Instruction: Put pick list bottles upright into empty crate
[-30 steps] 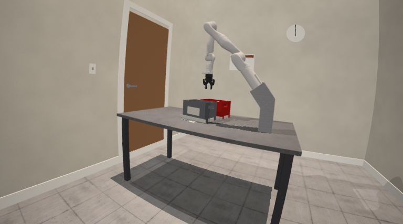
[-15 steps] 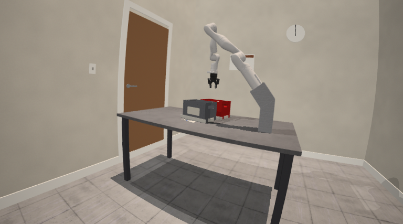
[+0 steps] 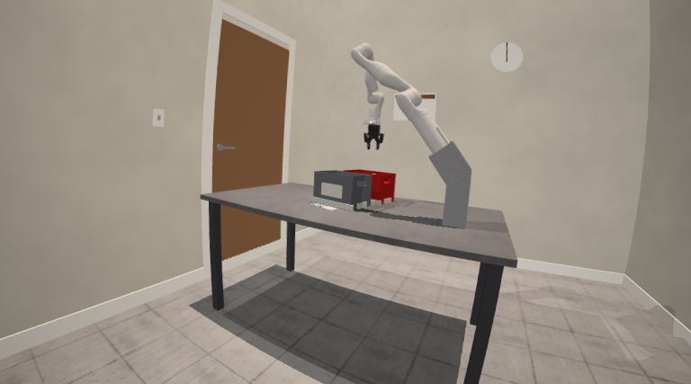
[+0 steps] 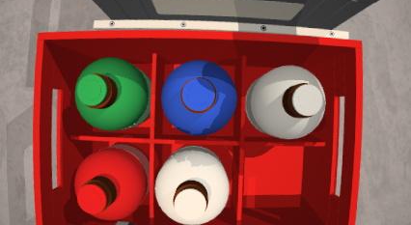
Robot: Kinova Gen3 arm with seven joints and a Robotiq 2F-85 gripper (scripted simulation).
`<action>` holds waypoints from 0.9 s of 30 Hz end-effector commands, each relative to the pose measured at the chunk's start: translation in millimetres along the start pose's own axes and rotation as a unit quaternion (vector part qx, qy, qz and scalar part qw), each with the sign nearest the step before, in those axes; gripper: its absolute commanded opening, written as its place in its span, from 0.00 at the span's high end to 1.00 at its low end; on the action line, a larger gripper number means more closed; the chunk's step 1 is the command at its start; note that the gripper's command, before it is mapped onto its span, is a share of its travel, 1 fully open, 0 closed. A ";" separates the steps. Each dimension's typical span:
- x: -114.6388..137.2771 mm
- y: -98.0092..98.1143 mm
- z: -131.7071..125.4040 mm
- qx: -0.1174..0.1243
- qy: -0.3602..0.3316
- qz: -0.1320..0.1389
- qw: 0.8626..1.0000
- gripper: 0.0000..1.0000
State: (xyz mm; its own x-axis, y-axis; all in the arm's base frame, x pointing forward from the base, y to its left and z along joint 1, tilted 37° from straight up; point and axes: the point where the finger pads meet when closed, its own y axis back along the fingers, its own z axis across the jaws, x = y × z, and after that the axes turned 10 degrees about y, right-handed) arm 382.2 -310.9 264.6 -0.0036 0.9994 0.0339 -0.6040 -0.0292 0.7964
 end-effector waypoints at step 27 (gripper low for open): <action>-30.8 7.0 -12.2 -0.001 0.000 0.000 1.000 0.33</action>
State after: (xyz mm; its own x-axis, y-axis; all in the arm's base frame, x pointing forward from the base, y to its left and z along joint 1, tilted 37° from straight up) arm 368.6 -341.2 261.0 -0.0043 0.9994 0.0347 -0.6045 -0.0302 0.7960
